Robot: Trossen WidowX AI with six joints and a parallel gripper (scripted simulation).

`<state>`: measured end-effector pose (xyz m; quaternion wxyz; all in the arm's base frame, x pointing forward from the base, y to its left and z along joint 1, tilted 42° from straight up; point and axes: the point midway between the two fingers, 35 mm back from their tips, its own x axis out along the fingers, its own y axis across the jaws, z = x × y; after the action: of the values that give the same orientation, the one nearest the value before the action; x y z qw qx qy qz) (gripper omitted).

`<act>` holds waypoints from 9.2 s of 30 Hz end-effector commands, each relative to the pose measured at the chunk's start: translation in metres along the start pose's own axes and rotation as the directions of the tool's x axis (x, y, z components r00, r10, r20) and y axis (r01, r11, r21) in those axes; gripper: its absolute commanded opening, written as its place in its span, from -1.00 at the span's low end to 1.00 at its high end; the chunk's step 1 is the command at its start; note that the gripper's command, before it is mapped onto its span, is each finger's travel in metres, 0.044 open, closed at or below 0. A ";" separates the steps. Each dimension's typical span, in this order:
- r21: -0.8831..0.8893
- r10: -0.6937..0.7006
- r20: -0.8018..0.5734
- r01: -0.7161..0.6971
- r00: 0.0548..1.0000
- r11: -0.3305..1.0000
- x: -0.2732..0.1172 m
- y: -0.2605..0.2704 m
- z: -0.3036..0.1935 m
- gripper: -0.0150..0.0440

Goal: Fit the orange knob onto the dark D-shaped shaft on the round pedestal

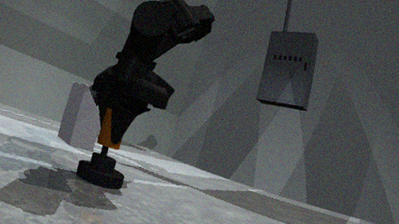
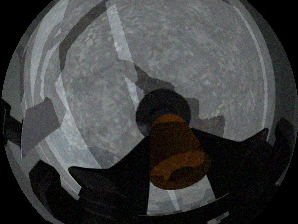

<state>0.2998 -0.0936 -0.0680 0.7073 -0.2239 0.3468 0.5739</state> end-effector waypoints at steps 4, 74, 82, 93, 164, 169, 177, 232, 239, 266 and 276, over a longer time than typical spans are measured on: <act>-0.005 -0.003 -0.001 0.003 1.000 1.000 0.000 0.000 -0.001 -0.49; -0.213 -0.003 -0.001 0.003 1.000 0.977 0.002 0.002 -0.001 -0.49; -0.266 -0.003 -0.001 0.003 1.000 0.964 -0.002 0.002 0.000 -0.49; -0.412 -0.003 -0.001 0.002 1.000 0.911 0.001 -0.001 -0.001 -0.49; -0.592 -0.003 -0.001 0.002 1.000 0.806 0.001 0.002 -0.001 -0.49; -0.600 -0.003 -0.001 0.002 1.000 0.800 -0.002 0.002 0.000 -0.49; -0.747 -0.003 -0.001 0.001 1.000 0.665 -0.001 -0.002 -0.001 -0.49; 0.667 -0.003 -0.001 0.003 1.000 0.745 0.001 0.002 -0.001 -0.49; 0.938 -0.003 -0.001 0.002 1.000 0.346 -0.001 0.000 0.000 -0.49; 0.995 -0.003 -0.001 0.001 1.000 -0.099 0.000 0.000 -0.002 -0.49; 0.995 -0.003 -0.001 0.001 1.000 -0.099 0.003 0.002 -0.001 -0.49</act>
<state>0.2971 -0.0923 -0.0707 0.6413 0.3743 0.6573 0.1287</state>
